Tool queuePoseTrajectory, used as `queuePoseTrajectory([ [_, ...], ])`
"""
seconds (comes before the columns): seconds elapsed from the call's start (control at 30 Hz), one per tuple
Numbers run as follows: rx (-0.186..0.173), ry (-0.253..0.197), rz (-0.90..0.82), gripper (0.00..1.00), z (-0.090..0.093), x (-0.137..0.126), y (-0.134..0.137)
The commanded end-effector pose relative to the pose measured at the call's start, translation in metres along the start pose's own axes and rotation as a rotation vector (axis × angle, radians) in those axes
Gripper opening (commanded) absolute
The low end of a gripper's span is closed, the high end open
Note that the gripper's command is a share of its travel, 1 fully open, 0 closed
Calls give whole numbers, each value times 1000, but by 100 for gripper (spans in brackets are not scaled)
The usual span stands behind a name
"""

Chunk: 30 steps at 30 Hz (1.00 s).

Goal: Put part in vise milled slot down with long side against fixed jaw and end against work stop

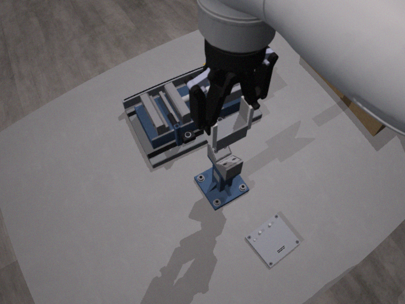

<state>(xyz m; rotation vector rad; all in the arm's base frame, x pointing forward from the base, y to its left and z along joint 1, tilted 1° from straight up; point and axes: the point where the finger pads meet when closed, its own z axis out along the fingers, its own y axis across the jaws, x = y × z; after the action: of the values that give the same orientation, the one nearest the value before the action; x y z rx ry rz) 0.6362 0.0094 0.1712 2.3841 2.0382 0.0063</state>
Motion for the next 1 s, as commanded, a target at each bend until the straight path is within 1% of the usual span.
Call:
queuePoseTrajectory([
  [0.0, -4, 5, 0, 0, -4, -1, 1],
  [0.37, -3, 19, -6, 0, -3, -1, 1],
  [0.5, -3, 31, -11, 0, -2, -2, 1],
  [0.67, -3, 50, -20, 0, -1, -3, 1],
  [0.87, -3, 90, -20, 0, -1, -4, 1],
  [0.93, -3, 90, -20, 0, -1, -4, 1],
  [0.97, -3, 98, -20, 0, -1, -4, 1],
])
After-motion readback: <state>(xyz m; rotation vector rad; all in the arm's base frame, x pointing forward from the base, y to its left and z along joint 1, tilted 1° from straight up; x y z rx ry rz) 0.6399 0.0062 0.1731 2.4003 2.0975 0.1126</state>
